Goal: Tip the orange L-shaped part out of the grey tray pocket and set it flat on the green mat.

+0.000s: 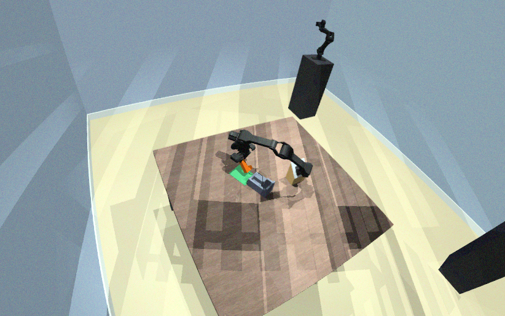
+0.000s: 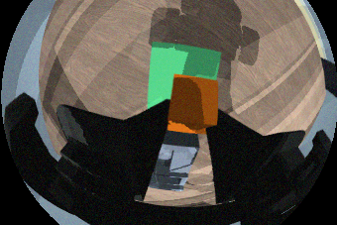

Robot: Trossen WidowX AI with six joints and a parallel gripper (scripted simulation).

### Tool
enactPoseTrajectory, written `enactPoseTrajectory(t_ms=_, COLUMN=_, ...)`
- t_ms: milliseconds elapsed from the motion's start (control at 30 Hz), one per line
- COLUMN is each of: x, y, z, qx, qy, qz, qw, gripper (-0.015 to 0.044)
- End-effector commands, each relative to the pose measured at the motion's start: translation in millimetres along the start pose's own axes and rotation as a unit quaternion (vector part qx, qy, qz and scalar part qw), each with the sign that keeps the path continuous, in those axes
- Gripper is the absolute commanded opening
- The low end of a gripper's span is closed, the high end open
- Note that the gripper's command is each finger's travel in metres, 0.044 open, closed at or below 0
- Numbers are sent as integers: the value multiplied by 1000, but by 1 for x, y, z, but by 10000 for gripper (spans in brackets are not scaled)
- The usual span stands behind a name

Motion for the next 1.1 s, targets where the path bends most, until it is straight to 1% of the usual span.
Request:
enactPoseTrajectory(t_ms=0, x=1, y=-1, z=7, qx=3, qy=0, qz=2, qw=1000, gripper=0)
enactPoseTrajectory(t_ms=800, x=0, y=-2, z=44, qx=3, qy=0, qz=2, qw=1000, gripper=0)
enactPoseTrajectory(t_ms=1067, x=0, y=-2, z=46, qx=3, qy=0, qz=2, qw=1000, gripper=0)
Point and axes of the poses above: the point midway between the two fingers, 35 mm back from their tips, its own z axis out along the fingers, its own x axis across the jaws, y = z × x, the point moved 6 cm from there along -z, back along the fingers, and after that the axes turned 10 degrees about z, right-handed, at the moved point
